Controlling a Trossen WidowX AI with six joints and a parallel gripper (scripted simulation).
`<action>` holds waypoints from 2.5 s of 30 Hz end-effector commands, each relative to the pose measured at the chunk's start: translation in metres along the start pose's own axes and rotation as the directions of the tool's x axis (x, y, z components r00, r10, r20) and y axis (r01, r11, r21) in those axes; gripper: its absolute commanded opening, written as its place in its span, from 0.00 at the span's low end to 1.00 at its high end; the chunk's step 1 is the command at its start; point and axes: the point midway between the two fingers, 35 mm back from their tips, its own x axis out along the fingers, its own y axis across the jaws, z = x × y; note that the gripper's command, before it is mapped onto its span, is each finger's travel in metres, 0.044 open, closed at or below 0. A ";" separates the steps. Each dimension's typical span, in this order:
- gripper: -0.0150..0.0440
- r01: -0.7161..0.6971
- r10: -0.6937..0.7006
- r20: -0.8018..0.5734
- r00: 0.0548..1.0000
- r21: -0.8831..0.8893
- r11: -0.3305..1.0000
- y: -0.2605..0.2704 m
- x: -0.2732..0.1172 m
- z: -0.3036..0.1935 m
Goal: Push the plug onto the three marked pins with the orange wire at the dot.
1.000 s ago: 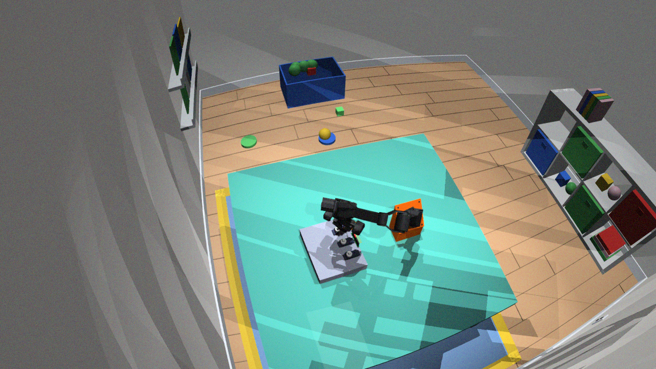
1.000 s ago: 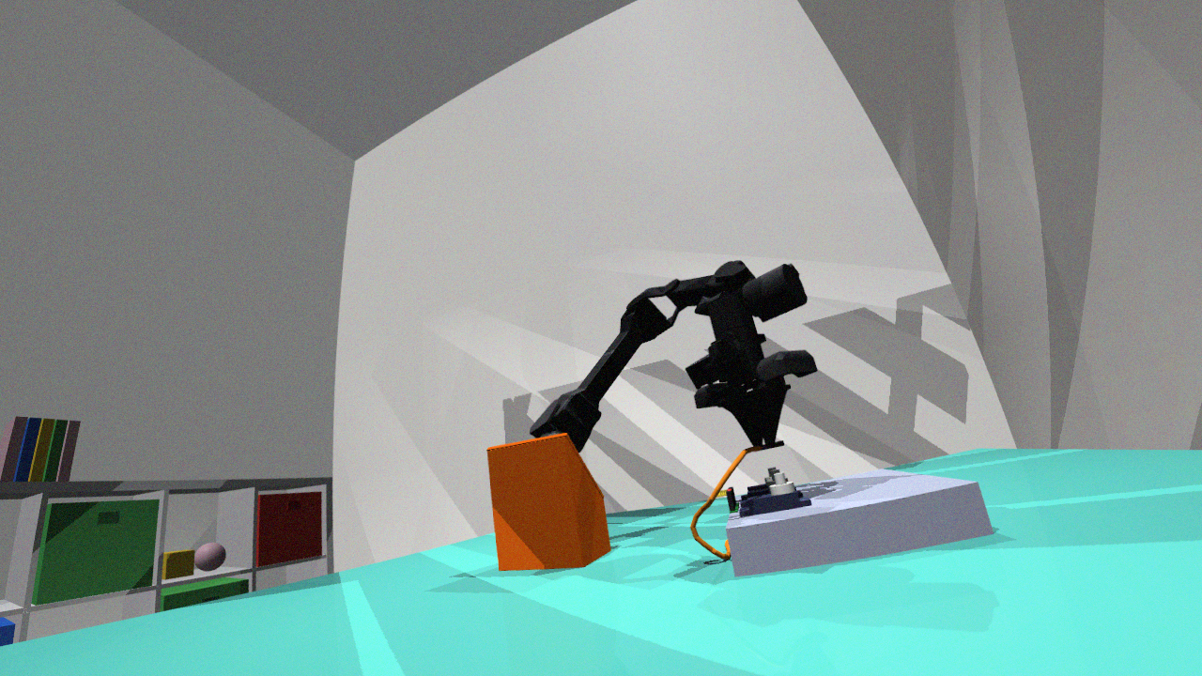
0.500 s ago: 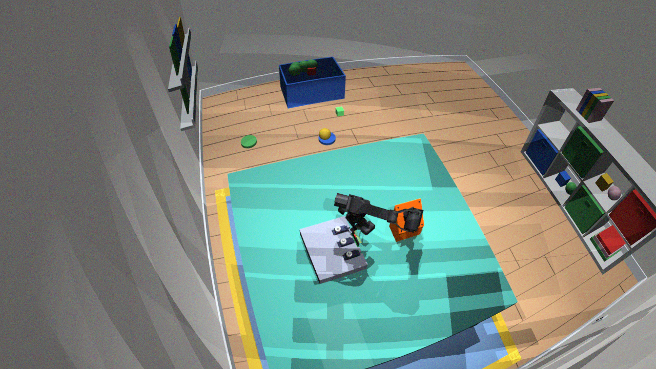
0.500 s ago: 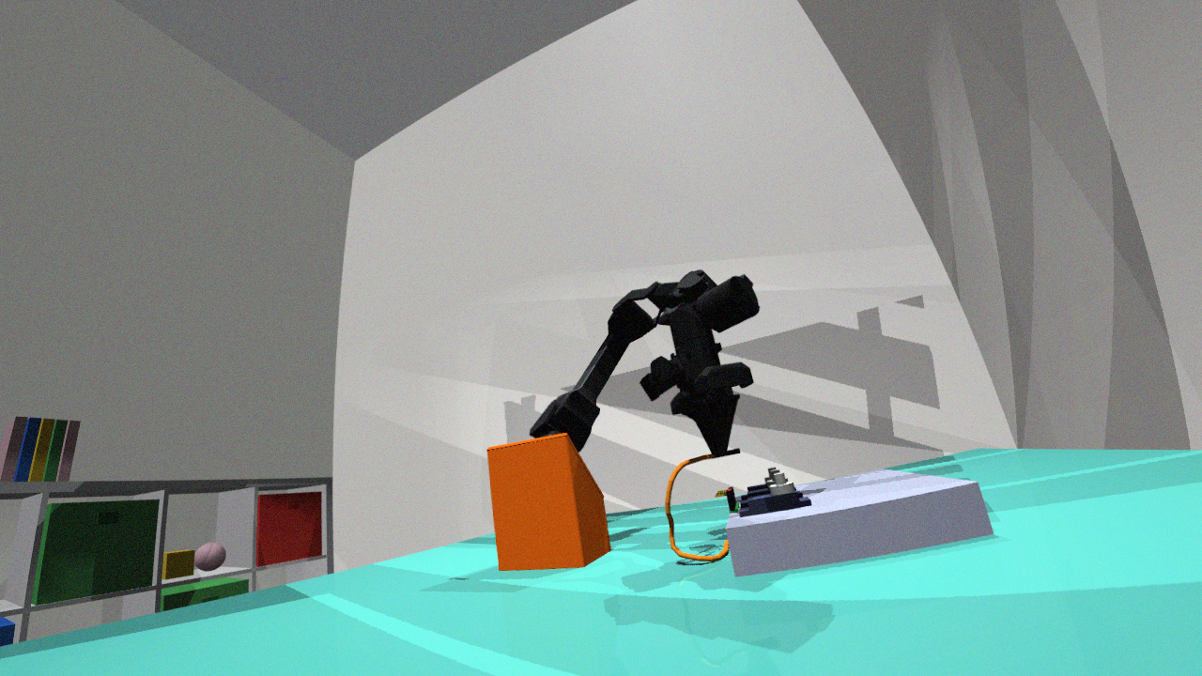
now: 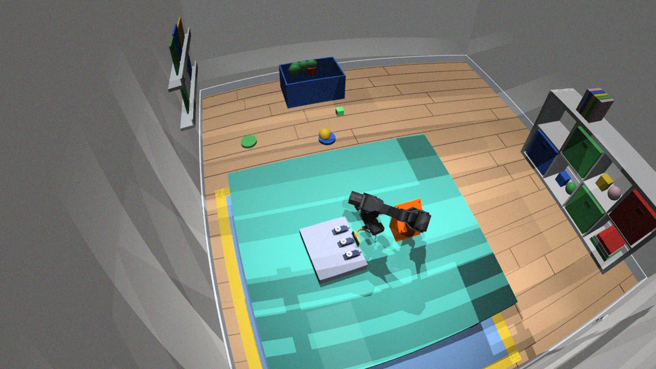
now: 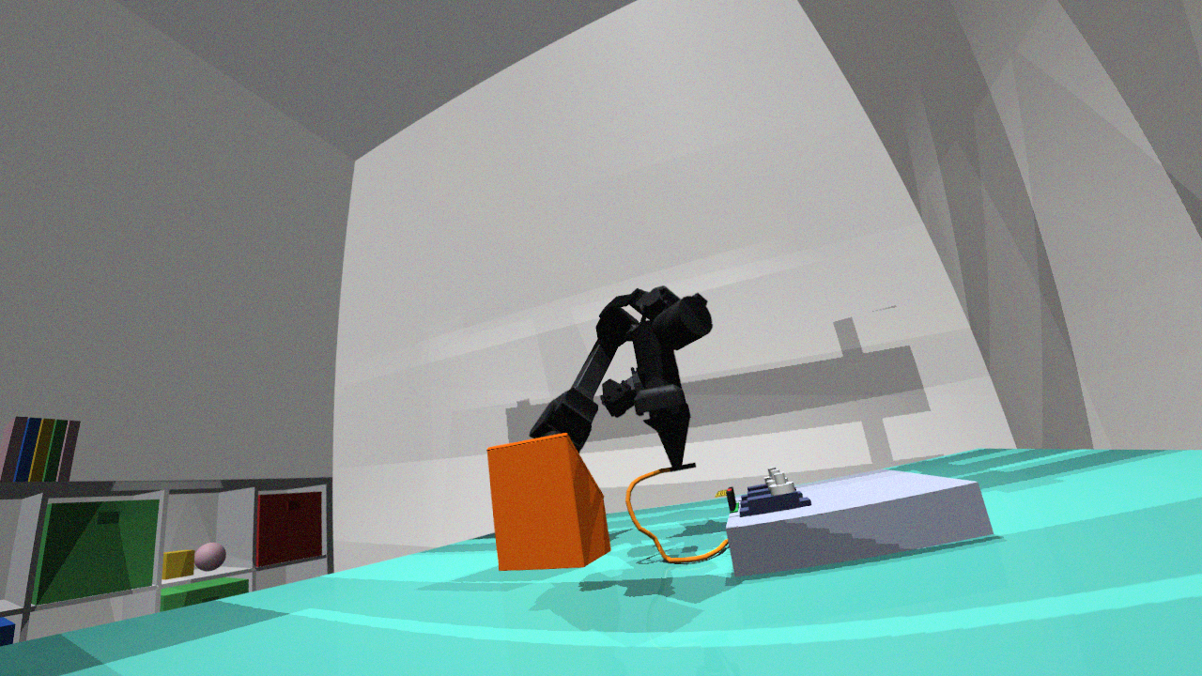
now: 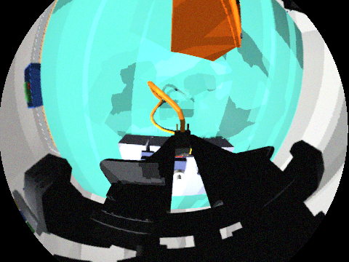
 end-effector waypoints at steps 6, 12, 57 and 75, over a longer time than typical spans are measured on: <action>0.25 -0.002 0.001 0.004 1.000 0.095 0.995 -0.006 0.010 0.019; 0.25 -0.001 0.001 0.004 1.000 0.097 0.995 -0.006 0.037 0.019; 0.25 0.000 -0.001 0.002 1.000 0.096 0.995 -0.003 0.044 -0.032; 0.57 0.001 -0.001 0.002 1.000 0.096 0.995 -0.002 0.045 -0.036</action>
